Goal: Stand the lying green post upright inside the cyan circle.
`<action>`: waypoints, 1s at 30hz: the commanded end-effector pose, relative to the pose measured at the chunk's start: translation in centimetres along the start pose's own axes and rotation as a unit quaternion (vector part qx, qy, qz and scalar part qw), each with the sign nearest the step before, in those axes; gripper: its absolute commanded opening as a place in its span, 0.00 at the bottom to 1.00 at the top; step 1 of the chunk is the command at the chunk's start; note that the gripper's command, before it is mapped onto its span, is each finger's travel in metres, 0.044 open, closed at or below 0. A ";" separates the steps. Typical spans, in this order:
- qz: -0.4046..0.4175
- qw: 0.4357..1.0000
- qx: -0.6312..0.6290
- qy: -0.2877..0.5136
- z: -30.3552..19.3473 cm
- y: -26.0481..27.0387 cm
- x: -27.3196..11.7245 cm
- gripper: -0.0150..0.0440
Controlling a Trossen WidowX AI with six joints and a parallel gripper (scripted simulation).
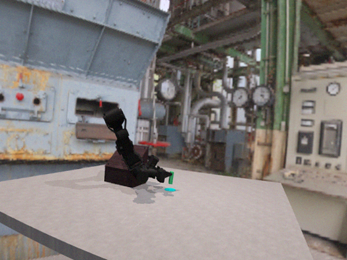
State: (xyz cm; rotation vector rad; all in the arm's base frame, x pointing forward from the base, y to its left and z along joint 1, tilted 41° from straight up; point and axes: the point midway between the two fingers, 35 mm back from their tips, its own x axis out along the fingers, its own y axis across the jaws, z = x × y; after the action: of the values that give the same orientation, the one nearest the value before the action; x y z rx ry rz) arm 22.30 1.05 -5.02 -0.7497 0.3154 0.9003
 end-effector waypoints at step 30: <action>-0.001 1.000 0.002 -0.001 -3.0 0.2 0.5 0.56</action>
State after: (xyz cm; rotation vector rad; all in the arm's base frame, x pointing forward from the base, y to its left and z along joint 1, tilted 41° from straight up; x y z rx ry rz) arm 22.62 -0.73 -7.45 -0.7465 0.3182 0.8944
